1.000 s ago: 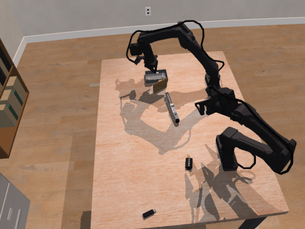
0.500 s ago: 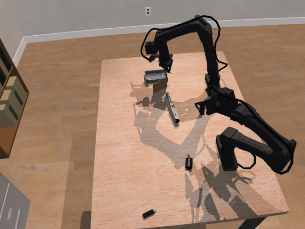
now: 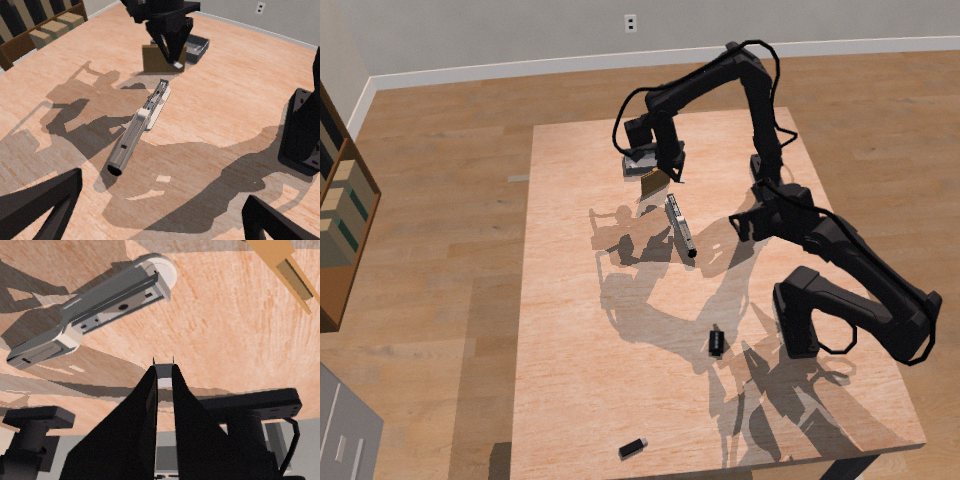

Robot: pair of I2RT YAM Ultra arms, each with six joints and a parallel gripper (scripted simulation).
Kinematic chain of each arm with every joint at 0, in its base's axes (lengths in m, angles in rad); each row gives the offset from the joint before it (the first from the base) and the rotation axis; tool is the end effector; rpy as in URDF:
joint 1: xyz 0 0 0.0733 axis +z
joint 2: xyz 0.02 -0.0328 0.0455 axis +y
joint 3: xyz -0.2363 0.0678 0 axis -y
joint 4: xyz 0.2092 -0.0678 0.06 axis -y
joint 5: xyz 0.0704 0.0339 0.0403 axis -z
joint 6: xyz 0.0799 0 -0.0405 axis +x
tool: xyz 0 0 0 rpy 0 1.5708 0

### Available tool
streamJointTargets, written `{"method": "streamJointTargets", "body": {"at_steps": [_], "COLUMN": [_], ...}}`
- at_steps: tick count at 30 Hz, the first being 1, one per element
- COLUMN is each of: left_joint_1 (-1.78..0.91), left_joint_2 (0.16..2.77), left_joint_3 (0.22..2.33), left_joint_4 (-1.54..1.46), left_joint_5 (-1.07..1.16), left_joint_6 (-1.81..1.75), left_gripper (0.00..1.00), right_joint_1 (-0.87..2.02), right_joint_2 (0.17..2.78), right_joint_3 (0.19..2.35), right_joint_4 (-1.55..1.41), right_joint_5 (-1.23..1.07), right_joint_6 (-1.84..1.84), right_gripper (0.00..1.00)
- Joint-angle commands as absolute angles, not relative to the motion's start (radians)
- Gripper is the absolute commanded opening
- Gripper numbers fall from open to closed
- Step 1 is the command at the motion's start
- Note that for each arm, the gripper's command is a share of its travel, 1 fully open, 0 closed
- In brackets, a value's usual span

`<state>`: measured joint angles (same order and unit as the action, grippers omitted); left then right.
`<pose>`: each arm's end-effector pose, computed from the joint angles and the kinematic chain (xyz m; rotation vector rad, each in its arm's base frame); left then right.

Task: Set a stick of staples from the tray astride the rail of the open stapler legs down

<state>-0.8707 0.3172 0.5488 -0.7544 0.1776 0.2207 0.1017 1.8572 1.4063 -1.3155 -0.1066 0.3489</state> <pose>0.0637 -0.0959 0.2243 1.2017 1.7675 -0.5740 0.2695 0.0372 0.1614 -0.3759 -2.9018 -0.0880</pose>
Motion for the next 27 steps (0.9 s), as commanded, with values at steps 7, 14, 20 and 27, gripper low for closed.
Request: {"method": "streamJointTargets", "body": {"at_steps": [7,14,20,27], "left_joint_1": [-0.864,-0.864,-0.864,-0.864], "left_joint_2": [0.302,0.302,0.302,0.302], "left_joint_3": [0.556,0.556,0.556,0.556], "left_joint_4": [-0.752,-0.752,-0.752,-0.752], "left_joint_5": [0.182,0.182,0.182,0.182], "left_joint_6": [0.222,0.222,0.222,0.222], "left_gripper": [1.00,1.00,1.00,1.00], "right_joint_1": [0.177,0.190,0.223,0.255], "right_joint_2": [1.957,1.970,1.990,2.000], "right_joint_3": [1.485,1.495,1.523,1.536], "right_joint_4": [-1.302,-1.328,-1.352,-1.346], "right_joint_5": [-0.113,-0.085,-0.016,0.040], "right_joint_6": [0.474,0.375,0.110,-0.099], "right_gripper": [0.04,0.04,0.04,0.04]}}
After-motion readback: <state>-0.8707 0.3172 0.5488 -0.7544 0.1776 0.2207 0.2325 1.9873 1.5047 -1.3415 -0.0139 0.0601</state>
